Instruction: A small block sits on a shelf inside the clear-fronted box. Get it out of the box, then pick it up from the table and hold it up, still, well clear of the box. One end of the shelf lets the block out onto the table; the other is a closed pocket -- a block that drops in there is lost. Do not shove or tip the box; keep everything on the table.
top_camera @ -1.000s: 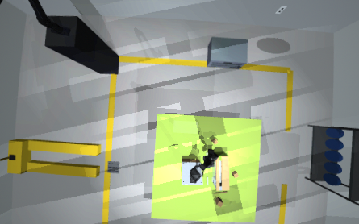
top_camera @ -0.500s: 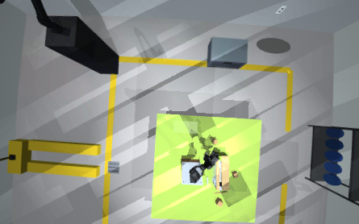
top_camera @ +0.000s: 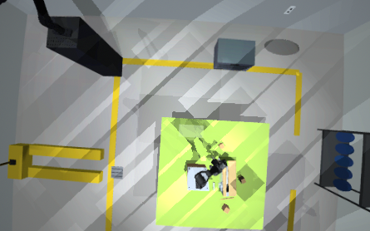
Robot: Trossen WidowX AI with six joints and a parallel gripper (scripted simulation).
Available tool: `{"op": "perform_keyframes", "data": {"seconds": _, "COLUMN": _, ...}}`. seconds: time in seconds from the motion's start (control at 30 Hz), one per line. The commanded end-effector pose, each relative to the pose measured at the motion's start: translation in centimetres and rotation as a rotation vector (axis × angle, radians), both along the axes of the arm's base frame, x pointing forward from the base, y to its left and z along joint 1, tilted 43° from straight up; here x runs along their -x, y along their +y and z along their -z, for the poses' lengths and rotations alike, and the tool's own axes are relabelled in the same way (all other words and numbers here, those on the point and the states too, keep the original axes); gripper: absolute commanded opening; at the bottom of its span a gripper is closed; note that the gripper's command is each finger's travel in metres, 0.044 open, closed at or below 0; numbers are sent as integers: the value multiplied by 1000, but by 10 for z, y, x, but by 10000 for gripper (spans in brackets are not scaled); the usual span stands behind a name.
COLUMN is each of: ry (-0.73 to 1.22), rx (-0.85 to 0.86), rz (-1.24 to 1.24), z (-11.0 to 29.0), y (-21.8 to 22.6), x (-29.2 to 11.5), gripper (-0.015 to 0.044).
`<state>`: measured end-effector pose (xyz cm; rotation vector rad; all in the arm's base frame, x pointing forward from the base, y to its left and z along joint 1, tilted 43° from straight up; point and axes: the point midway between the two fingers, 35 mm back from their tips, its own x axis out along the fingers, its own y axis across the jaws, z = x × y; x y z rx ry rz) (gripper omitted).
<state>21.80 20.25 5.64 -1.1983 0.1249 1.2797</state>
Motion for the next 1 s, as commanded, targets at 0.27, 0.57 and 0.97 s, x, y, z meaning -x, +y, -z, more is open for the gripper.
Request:
{"op": "perform_keyframes", "data": {"seconds": 0.27, "ry": 284, "rx": -157, "rz": 259, "z": 0, "y": -9, "x": 0, "gripper": 0}}
{"op": "perform_keyframes", "data": {"seconds": 0.57, "ry": 525, "rx": -284, "rz": 476, "z": 0, "y": -15, "x": 0, "gripper": 0}}
{"op": "perform_keyframes", "data": {"seconds": 0.97, "ry": 836, "rx": -439, "rz": 776, "z": 1, "y": -24, "x": -1, "gripper": 0}}
